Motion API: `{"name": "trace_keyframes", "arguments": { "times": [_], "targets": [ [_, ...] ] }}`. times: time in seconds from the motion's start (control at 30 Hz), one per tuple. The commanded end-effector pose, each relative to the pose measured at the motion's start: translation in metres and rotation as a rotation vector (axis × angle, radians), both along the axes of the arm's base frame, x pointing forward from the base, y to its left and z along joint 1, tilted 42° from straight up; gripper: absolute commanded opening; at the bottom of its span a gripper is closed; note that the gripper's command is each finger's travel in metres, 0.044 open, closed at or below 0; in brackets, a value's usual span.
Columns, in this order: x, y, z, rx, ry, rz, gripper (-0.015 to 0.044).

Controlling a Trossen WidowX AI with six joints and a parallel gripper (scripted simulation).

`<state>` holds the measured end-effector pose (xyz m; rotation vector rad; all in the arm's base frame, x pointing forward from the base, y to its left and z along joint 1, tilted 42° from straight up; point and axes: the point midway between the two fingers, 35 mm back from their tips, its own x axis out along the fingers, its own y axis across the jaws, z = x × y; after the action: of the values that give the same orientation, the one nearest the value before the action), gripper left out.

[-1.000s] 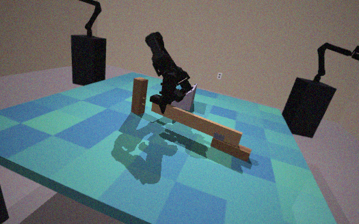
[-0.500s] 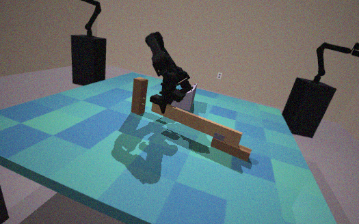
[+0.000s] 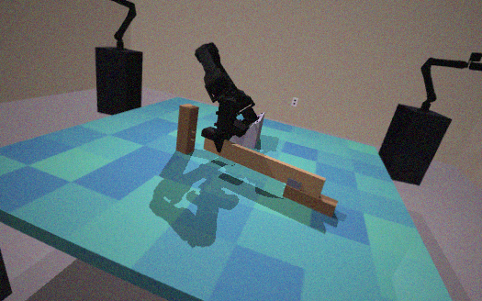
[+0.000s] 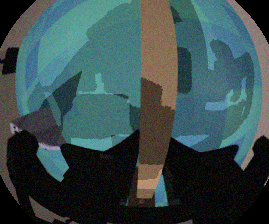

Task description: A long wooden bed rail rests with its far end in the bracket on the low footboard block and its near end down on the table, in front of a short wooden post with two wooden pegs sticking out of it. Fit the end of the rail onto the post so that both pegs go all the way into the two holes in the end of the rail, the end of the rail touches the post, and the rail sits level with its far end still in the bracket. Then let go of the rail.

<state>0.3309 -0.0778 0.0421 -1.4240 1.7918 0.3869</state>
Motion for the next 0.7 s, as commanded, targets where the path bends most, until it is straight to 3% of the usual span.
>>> {"name": "trace_keyframes", "arguments": {
  "times": [0.0,0.67],
  "targets": [
    [0.0002,0.0011,0.0004,0.007,-0.005,0.002,0.0],
    [-0.0002,0.0002,0.0008,0.007,-0.005,0.002,0.0]
  ]
}}
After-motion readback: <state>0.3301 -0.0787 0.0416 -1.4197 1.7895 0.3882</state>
